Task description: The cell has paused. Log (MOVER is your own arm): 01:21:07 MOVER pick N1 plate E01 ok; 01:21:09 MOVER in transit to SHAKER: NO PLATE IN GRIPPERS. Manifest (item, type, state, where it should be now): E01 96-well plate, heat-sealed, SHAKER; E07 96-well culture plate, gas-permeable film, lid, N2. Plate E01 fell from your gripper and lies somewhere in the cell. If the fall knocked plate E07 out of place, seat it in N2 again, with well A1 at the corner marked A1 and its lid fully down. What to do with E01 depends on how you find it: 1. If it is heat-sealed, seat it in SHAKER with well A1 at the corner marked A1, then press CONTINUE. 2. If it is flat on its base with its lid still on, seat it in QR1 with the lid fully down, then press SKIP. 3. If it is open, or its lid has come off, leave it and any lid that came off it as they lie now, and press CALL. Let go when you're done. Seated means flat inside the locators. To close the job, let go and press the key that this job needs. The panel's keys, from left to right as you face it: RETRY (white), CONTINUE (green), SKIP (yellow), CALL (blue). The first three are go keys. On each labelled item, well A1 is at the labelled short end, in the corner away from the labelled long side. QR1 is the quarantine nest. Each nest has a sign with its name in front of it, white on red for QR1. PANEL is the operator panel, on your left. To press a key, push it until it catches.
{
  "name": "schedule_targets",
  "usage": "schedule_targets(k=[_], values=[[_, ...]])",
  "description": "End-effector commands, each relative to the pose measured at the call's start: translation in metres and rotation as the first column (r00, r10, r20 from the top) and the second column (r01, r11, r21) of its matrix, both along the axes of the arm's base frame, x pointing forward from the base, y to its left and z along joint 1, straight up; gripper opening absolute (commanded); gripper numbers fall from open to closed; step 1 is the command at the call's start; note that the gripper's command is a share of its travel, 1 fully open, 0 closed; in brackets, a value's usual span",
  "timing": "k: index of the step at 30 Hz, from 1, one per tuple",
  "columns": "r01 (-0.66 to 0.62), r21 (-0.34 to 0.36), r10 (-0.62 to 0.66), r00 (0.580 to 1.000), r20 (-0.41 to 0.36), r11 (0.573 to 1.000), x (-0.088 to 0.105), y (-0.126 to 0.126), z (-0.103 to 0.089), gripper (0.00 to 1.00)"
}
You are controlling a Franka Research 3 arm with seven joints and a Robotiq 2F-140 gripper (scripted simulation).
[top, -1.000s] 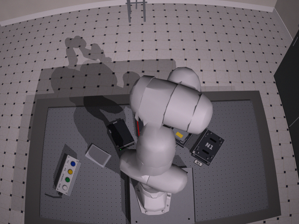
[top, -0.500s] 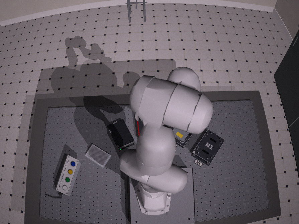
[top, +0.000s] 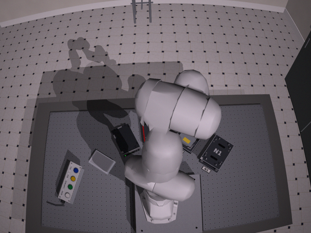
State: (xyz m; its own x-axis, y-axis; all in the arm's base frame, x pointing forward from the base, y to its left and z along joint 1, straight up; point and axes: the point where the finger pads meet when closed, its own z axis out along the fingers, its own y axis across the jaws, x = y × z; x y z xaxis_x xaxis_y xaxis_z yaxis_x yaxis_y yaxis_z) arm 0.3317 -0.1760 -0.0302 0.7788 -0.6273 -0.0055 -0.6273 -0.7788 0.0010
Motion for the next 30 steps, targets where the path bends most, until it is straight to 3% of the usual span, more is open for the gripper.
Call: schedule_targets(k=[1,30], values=[[-0.004,-0.001,0.004,1.000,0.000,1.000,0.0000,-0.0006,-0.0005,0.70],[-0.004,-0.001,0.004,1.000,0.000,1.000,0.0001,-0.0006,0.0054,0.70]])
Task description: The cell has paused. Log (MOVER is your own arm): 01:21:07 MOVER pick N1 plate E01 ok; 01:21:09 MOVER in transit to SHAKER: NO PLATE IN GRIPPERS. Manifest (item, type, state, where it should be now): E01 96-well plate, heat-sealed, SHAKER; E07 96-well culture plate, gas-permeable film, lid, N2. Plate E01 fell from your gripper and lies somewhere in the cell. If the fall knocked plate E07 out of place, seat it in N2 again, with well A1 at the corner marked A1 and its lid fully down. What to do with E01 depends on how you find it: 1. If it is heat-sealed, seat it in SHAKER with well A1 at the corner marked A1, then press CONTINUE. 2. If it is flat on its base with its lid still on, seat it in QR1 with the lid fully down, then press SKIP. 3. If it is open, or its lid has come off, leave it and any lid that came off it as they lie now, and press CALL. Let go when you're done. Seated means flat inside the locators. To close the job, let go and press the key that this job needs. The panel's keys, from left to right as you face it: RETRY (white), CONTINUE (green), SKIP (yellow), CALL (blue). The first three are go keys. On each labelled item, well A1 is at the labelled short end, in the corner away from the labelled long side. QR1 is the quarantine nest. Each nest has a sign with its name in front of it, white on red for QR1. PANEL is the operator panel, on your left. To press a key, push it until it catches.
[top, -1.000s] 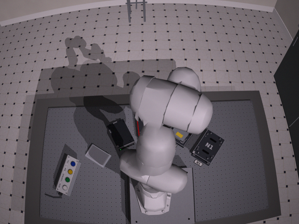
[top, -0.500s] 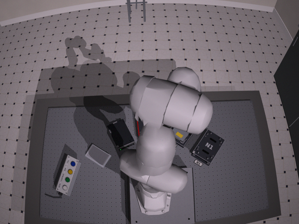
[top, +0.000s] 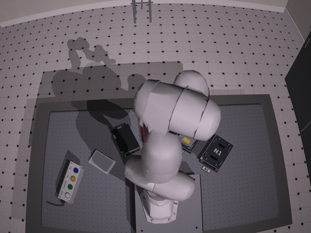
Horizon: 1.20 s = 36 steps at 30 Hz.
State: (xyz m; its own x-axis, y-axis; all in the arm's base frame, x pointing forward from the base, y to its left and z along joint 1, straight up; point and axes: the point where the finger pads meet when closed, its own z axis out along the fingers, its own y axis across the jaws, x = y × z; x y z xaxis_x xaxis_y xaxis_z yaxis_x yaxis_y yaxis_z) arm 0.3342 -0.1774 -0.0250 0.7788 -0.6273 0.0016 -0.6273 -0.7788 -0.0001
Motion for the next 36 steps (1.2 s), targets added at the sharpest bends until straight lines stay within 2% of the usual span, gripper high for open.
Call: schedule_targets(k=[1,17,32,36], values=[[-0.004,0.002,0.004,1.000,-0.006,1.000,-0.002,0.001,0.002,0.70],[-0.004,0.002,0.004,1.000,-0.006,1.000,-0.002,0.001,0.032,0.70],[-0.004,0.002,0.004,1.000,-0.006,1.000,-0.002,0.001,0.075,0.70],[-0.004,0.002,0.004,1.000,-0.006,1.000,-0.002,0.001,0.080,0.70]])
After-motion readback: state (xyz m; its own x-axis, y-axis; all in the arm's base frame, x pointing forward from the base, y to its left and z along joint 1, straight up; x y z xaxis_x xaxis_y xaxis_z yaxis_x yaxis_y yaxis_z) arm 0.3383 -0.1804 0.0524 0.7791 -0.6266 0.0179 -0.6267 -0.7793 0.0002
